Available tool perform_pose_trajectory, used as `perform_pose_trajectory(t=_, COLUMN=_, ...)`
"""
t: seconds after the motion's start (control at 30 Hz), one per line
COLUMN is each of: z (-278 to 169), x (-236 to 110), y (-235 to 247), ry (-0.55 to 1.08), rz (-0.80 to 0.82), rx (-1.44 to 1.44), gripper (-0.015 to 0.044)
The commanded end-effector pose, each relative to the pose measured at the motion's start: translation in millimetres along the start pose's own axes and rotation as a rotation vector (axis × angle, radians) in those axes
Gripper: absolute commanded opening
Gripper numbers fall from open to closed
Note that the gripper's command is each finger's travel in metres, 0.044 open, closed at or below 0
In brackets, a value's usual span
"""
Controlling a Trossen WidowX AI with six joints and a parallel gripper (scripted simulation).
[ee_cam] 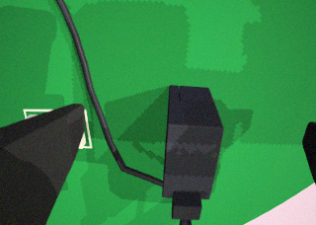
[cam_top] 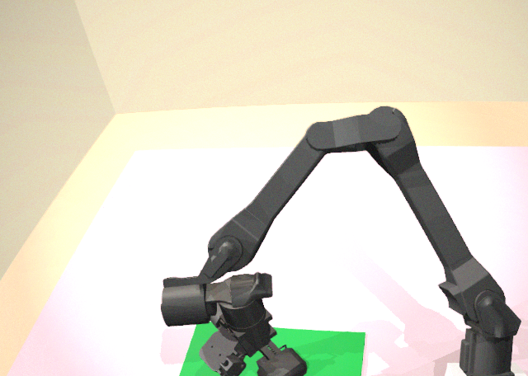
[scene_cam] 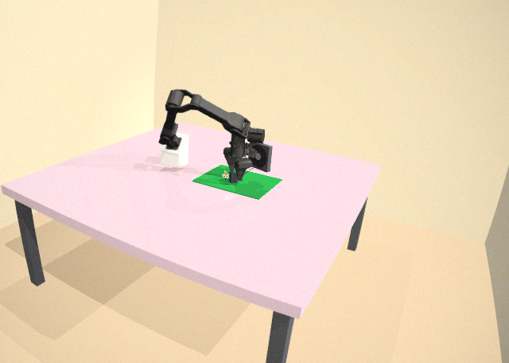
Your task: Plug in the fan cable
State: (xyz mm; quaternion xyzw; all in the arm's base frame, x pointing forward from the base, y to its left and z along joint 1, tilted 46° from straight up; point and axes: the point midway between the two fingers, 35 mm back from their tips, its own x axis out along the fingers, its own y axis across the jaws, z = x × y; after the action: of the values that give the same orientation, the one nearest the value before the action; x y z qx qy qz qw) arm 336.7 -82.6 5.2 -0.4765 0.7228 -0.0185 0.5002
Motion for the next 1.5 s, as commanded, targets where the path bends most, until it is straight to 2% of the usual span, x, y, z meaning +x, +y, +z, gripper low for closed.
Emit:
perform_pose_trajectory(t=0.0, z=-1, x=11, y=4, ry=0.013, rz=0.003, rx=-0.014, gripper=0.0440)
perform_pose_trajectory(t=0.47, z=-2, x=15, y=4, ry=0.013, rz=0.003, rx=-0.014, gripper=0.0440)
perform_pose_trajectory(t=1.03, z=-2, x=13, y=2, ry=0.006, rz=0.003, rx=-0.005, gripper=0.0000)
perform_pose_trajectory(t=1.17, z=-1, x=10, y=2, ry=0.006, rz=0.003, rx=-0.005, gripper=0.0000)
perform_pose_trajectory(t=1.3, z=0, x=-35, y=2, ry=0.011, rz=0.005, rx=-0.013, gripper=0.0000)
perform_pose_trajectory(t=1.47, z=0, x=-37, y=2, ry=0.011, rz=0.005, rx=-0.014, gripper=0.0000)
